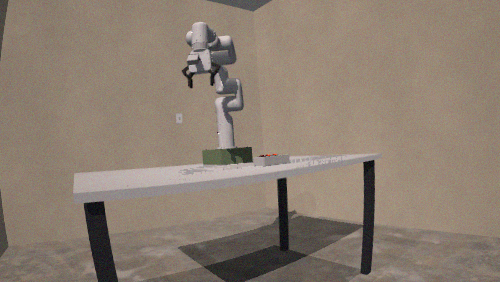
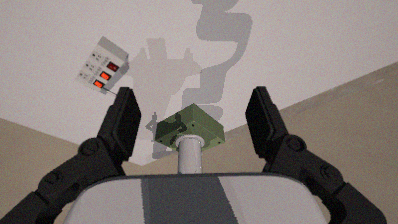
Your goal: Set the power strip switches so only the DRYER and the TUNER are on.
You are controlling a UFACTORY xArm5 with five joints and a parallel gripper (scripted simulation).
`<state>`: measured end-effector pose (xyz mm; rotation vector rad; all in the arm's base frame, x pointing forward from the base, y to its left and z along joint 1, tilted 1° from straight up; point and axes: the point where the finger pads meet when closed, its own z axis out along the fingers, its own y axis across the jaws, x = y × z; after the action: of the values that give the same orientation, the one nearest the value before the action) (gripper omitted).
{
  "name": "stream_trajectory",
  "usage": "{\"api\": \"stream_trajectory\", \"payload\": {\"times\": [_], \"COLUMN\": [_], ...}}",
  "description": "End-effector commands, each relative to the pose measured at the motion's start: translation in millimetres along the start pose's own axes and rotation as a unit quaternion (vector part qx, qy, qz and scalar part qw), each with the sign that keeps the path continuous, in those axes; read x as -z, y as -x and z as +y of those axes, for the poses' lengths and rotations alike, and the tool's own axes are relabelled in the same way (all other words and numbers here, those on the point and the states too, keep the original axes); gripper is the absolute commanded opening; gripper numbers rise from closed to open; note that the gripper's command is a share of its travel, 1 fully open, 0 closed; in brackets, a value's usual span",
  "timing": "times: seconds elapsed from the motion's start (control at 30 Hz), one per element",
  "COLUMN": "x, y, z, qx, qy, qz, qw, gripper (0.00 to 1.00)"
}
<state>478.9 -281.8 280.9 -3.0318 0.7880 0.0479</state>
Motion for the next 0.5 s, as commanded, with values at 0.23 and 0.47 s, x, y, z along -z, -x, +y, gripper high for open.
{"api": "stream_trajectory", "payload": {"times": [0.23, 0.47], "x": [0.2, -13.4], "y": [-0.5, 0.9], "z": [-2.2, -19.0], "qx": [0.011, 0.095], "qy": [0.0, -0.001], "qz": [0.0, -0.015], "qw": [1.0, 0.995], "gripper": [1.0, 1.0]}}
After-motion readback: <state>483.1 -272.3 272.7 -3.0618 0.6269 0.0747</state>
